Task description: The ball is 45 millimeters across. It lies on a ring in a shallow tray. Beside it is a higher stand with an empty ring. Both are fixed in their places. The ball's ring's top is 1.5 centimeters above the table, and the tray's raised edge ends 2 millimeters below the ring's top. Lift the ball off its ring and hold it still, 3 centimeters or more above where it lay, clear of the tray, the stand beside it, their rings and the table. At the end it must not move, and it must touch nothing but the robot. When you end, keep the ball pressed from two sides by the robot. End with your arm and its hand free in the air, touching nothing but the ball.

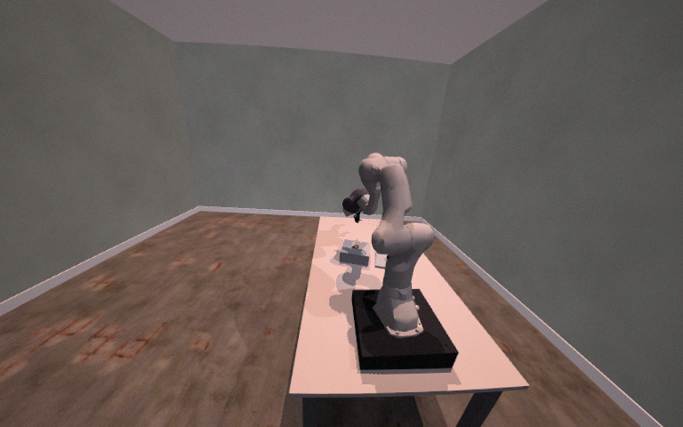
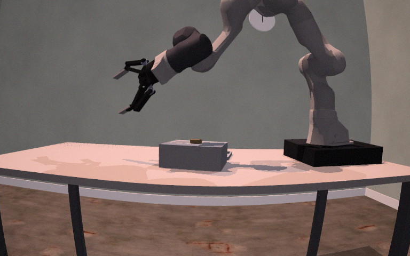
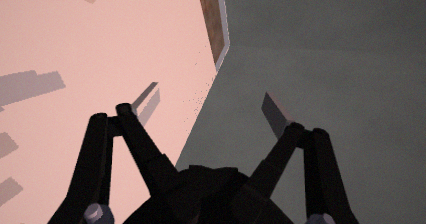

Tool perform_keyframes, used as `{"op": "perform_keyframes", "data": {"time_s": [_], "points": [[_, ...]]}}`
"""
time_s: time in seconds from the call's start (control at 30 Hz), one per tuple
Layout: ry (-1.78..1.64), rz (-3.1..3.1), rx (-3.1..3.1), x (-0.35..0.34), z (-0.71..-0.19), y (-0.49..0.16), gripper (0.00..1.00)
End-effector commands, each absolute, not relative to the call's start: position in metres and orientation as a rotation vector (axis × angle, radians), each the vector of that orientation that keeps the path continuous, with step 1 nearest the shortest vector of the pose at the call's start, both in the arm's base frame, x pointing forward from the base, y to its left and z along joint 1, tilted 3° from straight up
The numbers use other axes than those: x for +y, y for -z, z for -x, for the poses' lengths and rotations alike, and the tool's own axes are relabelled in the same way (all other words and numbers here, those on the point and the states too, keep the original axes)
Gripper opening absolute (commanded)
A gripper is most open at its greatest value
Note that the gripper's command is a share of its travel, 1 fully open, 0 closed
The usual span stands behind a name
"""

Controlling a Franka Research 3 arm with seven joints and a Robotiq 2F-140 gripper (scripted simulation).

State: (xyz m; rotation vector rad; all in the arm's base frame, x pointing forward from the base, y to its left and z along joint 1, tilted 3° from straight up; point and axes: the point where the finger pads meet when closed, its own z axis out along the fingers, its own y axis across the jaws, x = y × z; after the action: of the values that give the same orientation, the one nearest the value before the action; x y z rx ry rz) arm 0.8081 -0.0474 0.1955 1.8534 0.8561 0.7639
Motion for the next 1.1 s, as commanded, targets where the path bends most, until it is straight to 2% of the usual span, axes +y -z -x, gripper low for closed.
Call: {"op": "perform_keyframes", "data": {"time_s": [0.0,0.63,1.07], "points": [[-0.764,-1.853,0.856,-0.047,-0.808,-0.196,1.00],[-0.765,-1.856,0.845,-0.049,-0.808,-0.198,1.00],[-0.768,-1.981,0.376,-0.111,-0.801,-0.281,1.00]]}}
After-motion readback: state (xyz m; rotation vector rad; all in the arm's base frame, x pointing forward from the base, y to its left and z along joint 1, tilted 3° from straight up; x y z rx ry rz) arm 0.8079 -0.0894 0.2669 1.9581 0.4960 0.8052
